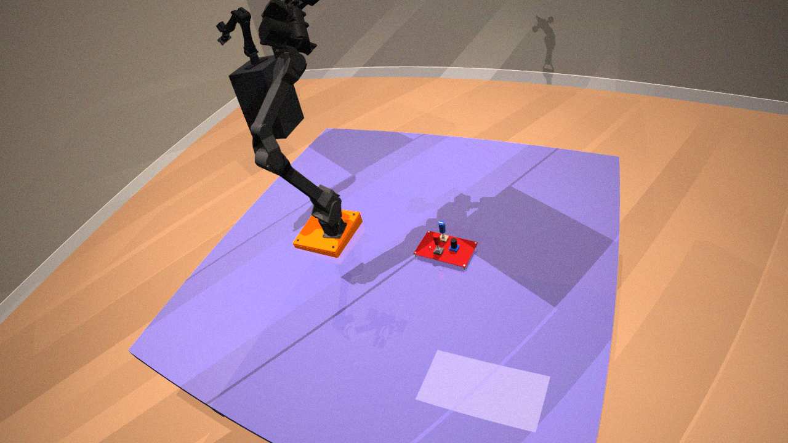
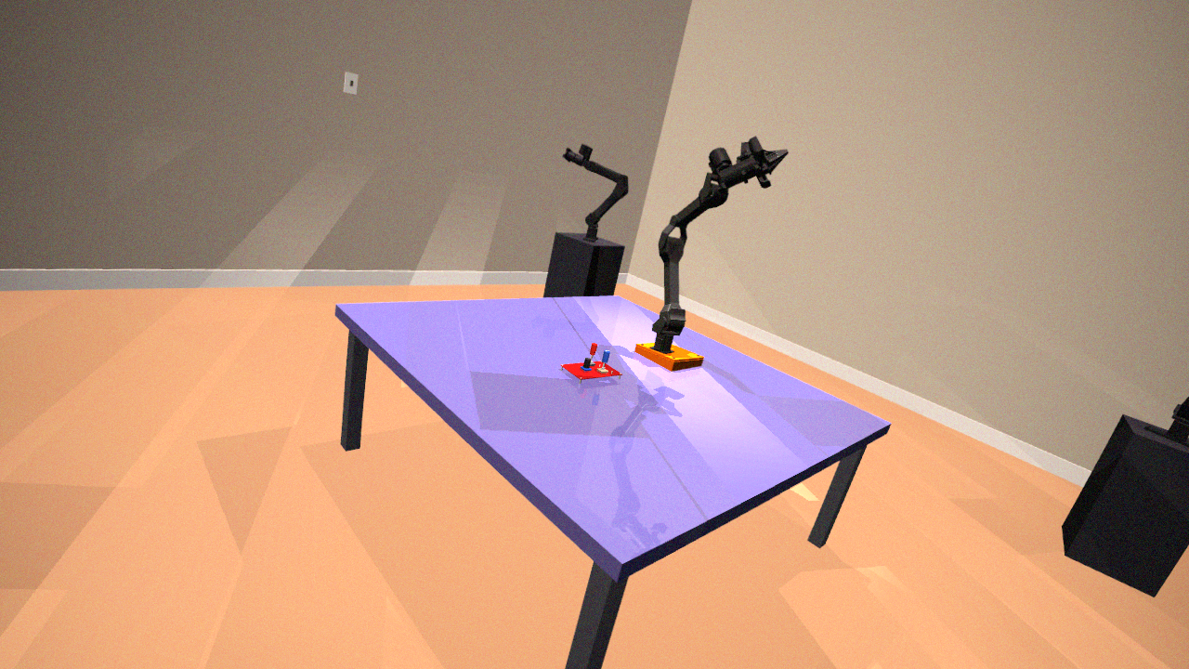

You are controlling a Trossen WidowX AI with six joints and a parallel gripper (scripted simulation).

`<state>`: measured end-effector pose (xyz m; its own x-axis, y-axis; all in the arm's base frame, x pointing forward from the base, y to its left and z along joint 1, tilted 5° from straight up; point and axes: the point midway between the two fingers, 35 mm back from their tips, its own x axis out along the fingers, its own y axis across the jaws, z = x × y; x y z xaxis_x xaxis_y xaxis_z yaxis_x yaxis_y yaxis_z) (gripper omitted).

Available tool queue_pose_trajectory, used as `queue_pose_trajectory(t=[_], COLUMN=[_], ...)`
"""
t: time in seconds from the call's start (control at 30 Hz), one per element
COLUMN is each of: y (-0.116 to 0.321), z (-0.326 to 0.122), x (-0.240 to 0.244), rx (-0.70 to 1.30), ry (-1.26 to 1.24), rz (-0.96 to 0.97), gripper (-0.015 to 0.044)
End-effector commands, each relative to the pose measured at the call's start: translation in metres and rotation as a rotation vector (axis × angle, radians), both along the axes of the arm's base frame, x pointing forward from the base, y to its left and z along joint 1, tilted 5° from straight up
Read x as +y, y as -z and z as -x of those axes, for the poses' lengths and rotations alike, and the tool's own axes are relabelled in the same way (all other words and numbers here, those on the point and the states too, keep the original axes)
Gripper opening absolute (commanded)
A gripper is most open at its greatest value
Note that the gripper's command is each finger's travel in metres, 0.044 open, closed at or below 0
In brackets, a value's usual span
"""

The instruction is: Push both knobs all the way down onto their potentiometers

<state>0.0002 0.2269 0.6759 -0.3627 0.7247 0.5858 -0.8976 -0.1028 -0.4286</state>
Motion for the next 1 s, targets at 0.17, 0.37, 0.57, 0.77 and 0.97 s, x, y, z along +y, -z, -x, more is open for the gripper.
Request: queue_pose_trajectory(t=[0.17, 0.37, 0.57, 0.77, 0.97], y=[0.030, 0.056, 0.089, 0.129, 0.168], z=[-0.049, -0.093, -0.144, -0.197, -0.242], x=[0.040, 0.063, 0.081, 0.089, 0.082], rx=[0.132, 0.193, 0.263, 0.342, 0.433], ry=[0.139, 0.267, 0.408, 0.551, 0.670], rz=[0.126, 0.228, 0.342, 0.466, 0.577], gripper=[0.0000, 0.0000, 0.0000, 0.0000, 0.0000])
